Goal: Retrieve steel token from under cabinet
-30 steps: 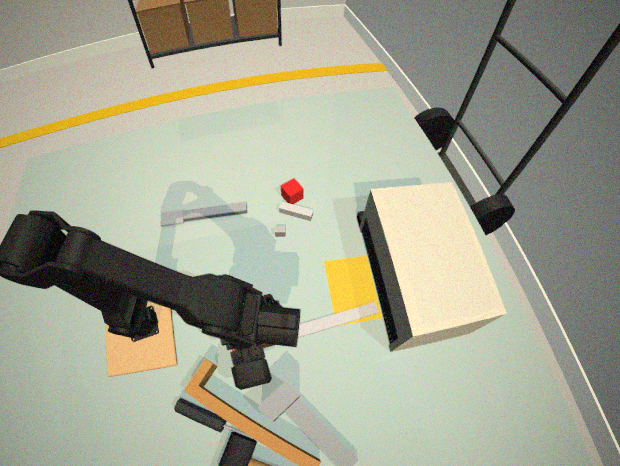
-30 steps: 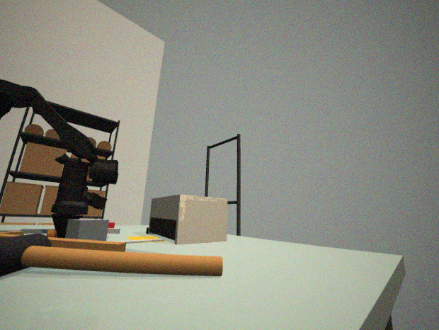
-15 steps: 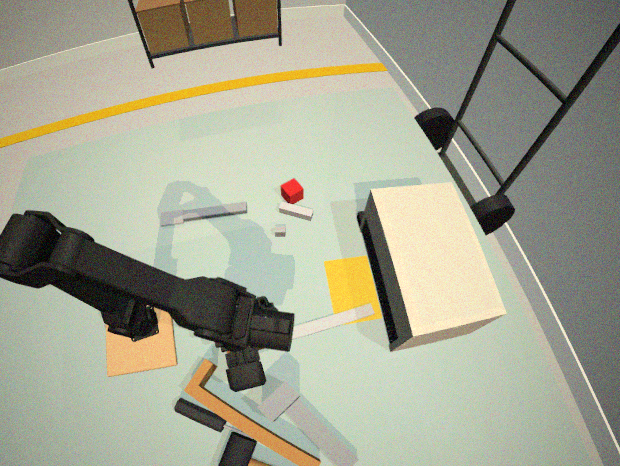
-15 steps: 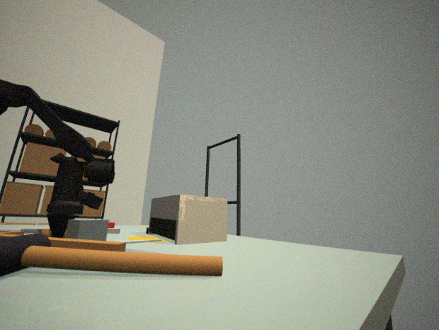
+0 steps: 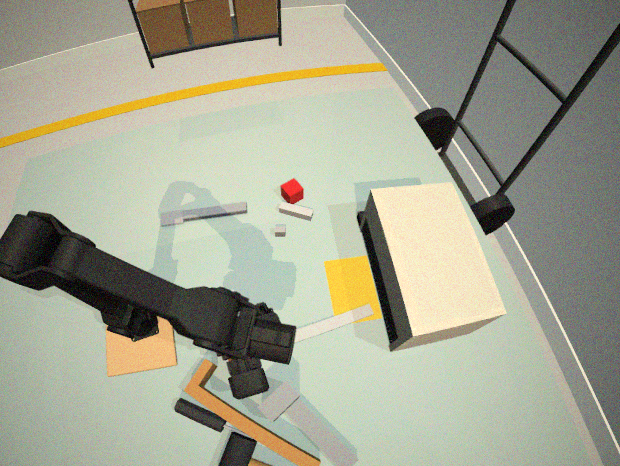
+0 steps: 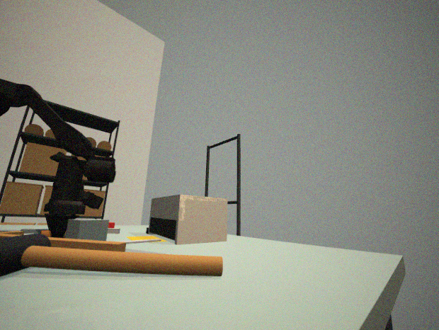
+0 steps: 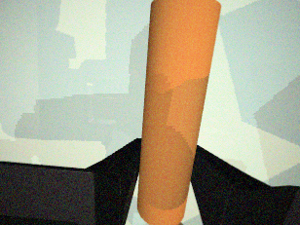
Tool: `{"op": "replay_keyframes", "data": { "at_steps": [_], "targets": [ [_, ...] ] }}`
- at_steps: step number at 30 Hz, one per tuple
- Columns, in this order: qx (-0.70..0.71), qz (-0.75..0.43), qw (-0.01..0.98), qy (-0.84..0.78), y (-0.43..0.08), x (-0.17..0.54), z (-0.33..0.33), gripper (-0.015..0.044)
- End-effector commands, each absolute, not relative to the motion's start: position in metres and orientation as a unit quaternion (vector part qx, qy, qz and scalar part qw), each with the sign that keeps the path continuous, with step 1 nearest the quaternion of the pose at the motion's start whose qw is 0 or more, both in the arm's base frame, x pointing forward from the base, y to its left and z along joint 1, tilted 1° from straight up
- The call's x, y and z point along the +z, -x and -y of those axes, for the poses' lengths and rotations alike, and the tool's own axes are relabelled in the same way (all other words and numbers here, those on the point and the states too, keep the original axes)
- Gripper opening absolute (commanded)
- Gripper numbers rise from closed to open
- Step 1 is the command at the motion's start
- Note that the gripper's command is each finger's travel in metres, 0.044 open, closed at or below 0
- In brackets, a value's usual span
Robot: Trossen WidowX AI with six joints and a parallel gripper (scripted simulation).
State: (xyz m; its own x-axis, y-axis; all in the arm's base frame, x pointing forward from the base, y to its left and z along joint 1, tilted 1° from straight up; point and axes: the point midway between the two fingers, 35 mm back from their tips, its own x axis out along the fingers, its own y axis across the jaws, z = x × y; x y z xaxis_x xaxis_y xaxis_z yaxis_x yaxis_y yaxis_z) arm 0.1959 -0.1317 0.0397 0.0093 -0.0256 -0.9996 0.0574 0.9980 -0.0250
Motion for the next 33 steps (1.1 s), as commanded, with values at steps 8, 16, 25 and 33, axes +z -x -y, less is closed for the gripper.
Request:
{"op": "replay_keyframes", "data": {
  "at_steps": [8,16,25,33],
  "targets": [
    [-0.021,-0.704,0.71,-0.001,-0.194,0.042,0.143,0.0],
    [-0.017,-0.704,0.71,0.003,-0.192,0.043,0.151,0.0],
    [-0.014,-0.704,0.71,0.007,-0.189,0.043,0.16,0.0],
    [-0.011,-0.705,0.709,0.008,-0.188,0.043,0.163,0.0026]
  ]
}}
